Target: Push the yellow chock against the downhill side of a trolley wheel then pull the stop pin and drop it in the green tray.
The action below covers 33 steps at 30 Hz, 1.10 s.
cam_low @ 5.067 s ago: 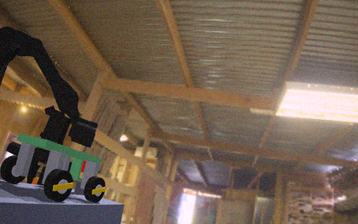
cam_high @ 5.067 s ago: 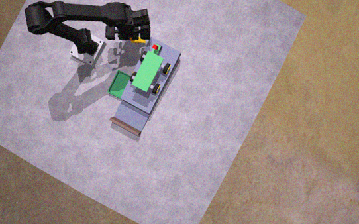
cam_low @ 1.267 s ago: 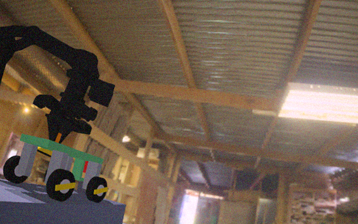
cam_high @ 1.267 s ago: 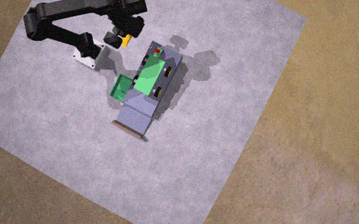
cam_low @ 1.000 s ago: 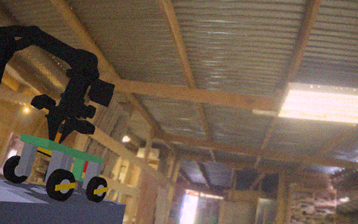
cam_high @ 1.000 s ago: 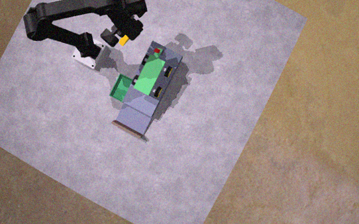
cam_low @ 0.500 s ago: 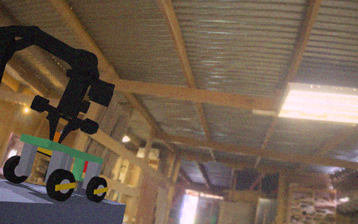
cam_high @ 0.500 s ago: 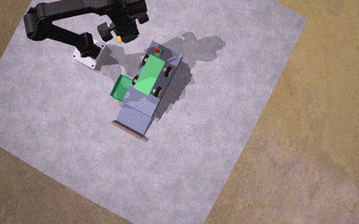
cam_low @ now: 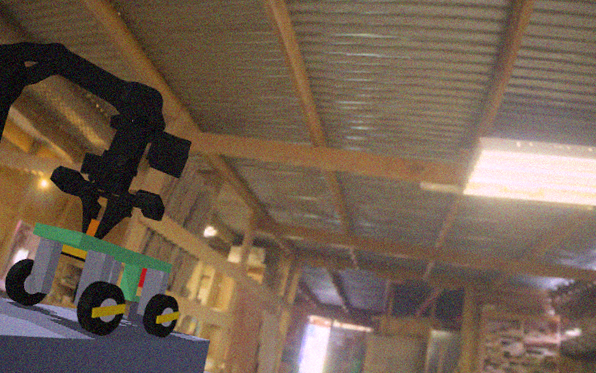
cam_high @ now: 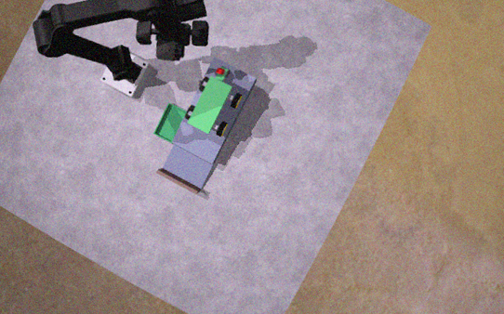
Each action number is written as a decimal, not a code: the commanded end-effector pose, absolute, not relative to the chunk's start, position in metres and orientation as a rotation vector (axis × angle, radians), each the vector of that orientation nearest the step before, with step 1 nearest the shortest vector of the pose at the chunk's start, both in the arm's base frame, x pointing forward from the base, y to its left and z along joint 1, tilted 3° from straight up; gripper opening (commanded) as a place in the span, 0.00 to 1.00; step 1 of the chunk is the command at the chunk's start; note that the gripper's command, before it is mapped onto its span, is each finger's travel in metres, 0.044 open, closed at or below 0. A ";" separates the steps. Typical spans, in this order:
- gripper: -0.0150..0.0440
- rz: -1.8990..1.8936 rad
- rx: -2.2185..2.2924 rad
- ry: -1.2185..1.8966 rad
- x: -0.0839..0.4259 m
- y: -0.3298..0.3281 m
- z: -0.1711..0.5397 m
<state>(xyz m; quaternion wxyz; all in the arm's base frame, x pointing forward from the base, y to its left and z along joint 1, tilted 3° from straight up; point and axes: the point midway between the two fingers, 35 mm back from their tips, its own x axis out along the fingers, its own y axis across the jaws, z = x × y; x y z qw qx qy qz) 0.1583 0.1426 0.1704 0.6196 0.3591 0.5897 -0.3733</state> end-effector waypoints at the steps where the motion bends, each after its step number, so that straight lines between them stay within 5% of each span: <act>1: 0.25 -0.966 0.943 1.306 0.158 0.143 0.170; 33: 0.25 -1.172 1.159 1.182 0.176 0.098 0.169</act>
